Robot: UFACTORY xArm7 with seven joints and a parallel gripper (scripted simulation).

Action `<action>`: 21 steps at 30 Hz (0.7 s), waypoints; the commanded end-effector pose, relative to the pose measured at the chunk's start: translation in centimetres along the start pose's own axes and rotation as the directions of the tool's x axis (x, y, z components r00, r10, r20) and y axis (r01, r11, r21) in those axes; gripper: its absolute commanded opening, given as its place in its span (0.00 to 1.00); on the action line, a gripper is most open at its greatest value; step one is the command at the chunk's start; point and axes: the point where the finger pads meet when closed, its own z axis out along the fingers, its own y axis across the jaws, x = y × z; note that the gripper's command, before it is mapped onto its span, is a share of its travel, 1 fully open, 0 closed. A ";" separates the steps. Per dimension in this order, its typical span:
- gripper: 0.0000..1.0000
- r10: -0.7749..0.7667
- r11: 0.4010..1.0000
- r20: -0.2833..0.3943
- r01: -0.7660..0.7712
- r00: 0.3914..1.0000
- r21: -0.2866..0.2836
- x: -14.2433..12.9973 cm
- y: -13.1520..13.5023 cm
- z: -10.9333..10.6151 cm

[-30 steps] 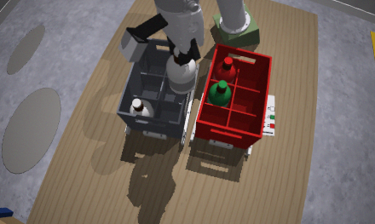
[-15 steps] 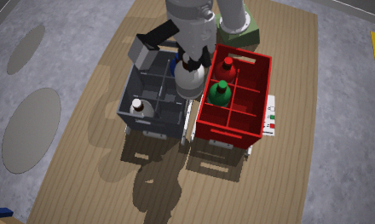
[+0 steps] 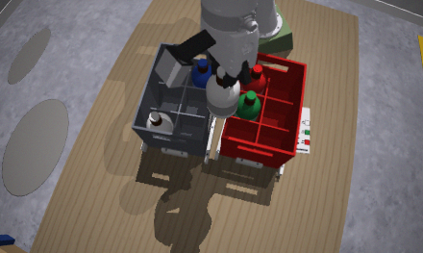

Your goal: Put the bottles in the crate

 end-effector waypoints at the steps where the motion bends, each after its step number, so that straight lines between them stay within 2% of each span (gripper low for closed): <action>1: 0.00 0.000 1.000 -0.004 0.000 1.000 0.003 -0.2 -1.1 -0.2; 21: 0.00 0.000 1.000 -0.003 0.000 1.000 0.003 -1.3 -4.5 -0.2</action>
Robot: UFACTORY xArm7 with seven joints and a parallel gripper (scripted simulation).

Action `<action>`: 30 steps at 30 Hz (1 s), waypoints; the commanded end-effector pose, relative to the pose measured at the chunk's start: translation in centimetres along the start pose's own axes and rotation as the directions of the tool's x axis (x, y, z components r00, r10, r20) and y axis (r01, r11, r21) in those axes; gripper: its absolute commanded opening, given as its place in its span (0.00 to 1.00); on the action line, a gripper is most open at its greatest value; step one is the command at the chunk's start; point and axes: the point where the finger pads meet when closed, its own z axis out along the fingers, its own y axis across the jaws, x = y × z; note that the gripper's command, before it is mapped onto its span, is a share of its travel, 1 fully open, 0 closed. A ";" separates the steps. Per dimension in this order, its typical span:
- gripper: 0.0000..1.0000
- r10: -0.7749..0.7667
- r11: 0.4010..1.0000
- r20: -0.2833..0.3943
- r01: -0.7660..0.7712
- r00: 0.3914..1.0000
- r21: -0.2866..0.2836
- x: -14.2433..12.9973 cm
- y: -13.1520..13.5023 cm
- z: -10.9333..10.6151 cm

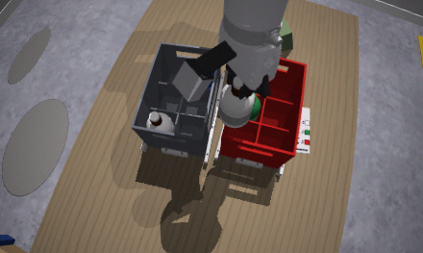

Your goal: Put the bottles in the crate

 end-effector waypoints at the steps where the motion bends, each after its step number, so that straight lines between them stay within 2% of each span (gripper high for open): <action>1: 0.00 0.000 1.000 -0.003 0.000 1.000 0.003 -0.2 -1.1 -0.2; 15: 0.00 0.000 1.000 -0.003 0.000 1.000 0.004 -1.0 -3.5 -0.2; 30: 0.00 0.000 1.000 -0.003 0.000 1.000 0.003 -1.1 -3.4 -0.2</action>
